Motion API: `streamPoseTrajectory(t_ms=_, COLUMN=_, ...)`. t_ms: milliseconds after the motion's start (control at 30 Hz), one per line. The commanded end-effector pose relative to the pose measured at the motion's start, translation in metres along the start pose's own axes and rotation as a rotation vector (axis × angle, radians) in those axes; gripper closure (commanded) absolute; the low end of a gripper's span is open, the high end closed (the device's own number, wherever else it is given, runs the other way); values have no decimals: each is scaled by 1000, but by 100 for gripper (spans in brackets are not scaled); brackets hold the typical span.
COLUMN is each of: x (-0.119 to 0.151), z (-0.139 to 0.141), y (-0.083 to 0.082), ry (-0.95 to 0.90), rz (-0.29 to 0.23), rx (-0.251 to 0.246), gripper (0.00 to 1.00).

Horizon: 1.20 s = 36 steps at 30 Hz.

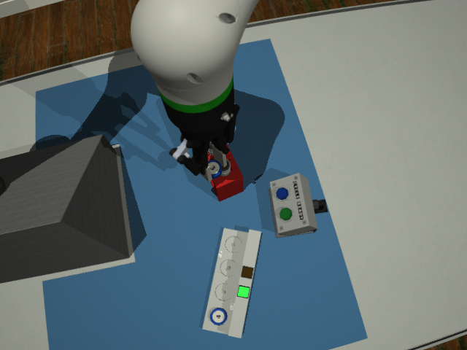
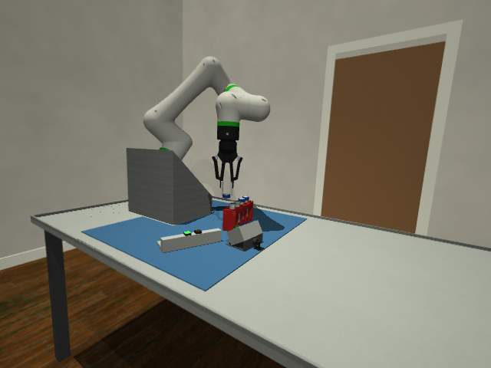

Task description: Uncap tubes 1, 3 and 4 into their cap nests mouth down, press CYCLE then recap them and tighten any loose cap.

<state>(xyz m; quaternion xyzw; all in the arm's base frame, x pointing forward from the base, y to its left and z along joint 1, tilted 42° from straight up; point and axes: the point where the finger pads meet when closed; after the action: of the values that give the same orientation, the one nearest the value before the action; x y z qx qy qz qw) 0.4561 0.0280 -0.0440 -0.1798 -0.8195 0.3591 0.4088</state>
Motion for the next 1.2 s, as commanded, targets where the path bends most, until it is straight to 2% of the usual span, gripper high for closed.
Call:
streamPoseTrajectory(t_ms=0, x=13, z=-14, y=-1, ry=2, rz=3, rx=1, gripper=100)
streamPoseTrajectory(t_ms=233, x=48, z=-50, y=0, ry=2, rz=3, rx=1, gripper=100)
streamPoseTrajectory(t_ms=467, x=48, z=-50, y=0, ry=2, rz=3, rx=1, gripper=100)
streamPoseTrajectory(t_ms=833, x=48, z=-50, y=25, ry=2, rz=3, rx=1, gripper=100)
streamPoseTrajectory(t_ms=1167, x=48, z=-50, y=25, ry=2, rz=3, rx=1, gripper=100)
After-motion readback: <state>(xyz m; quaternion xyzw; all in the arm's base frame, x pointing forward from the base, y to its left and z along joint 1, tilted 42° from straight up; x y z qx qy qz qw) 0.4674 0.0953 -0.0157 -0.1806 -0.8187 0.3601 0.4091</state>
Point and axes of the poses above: the point where the finger pads meet when closed, its own y axis out along the fingers, its own z axis across the jaws, x = y × z, and after that the axes turned 3 degrees about -y, right-handed
